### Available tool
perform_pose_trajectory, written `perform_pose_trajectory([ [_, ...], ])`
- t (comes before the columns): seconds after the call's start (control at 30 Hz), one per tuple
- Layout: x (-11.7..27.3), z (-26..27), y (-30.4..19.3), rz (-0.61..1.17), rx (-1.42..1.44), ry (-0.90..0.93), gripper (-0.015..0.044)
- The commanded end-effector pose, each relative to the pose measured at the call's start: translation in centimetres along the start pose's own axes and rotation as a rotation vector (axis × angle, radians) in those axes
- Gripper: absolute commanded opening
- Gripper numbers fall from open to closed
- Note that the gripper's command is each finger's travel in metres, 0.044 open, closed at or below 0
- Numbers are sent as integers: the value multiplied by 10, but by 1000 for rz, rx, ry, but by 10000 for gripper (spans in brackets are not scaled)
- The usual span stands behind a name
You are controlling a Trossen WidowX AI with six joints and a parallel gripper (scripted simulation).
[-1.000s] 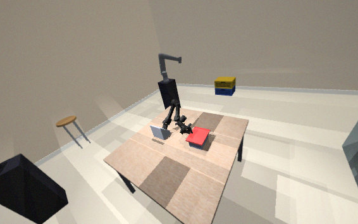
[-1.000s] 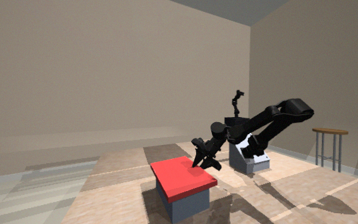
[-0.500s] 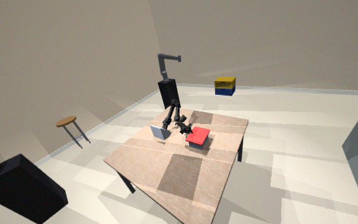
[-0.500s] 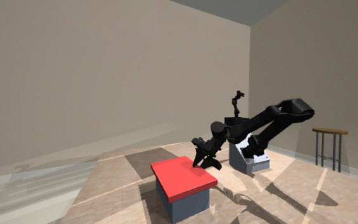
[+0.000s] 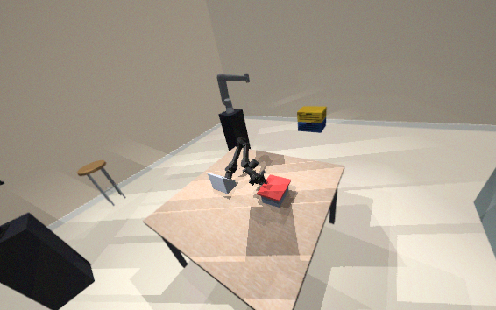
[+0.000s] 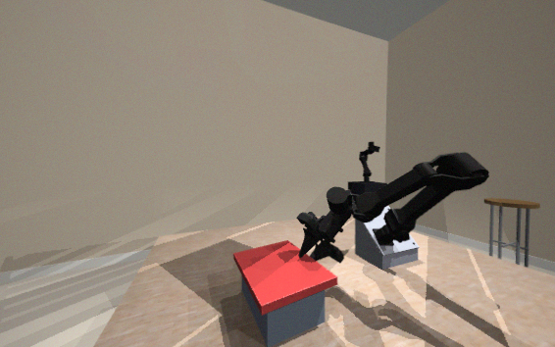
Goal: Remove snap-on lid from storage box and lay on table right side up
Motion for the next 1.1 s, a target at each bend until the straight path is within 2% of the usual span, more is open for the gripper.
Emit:
perform_pose_trajectory([
  [0.0, 3, 3, 0, 3, 4, 5, 0],
  [1.07, 5, 6, 0, 1, 0, 6, 0],
])
Point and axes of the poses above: the point midway between the two fingers, 35 mm back from their tips, its own x axis back along the fingers, its own z axis across the jaws, y = z × x, the point moved 6 cm from there along x, back along the fingers, and after that the axes turned 6 degrees about -x, right-handed, at the moved point
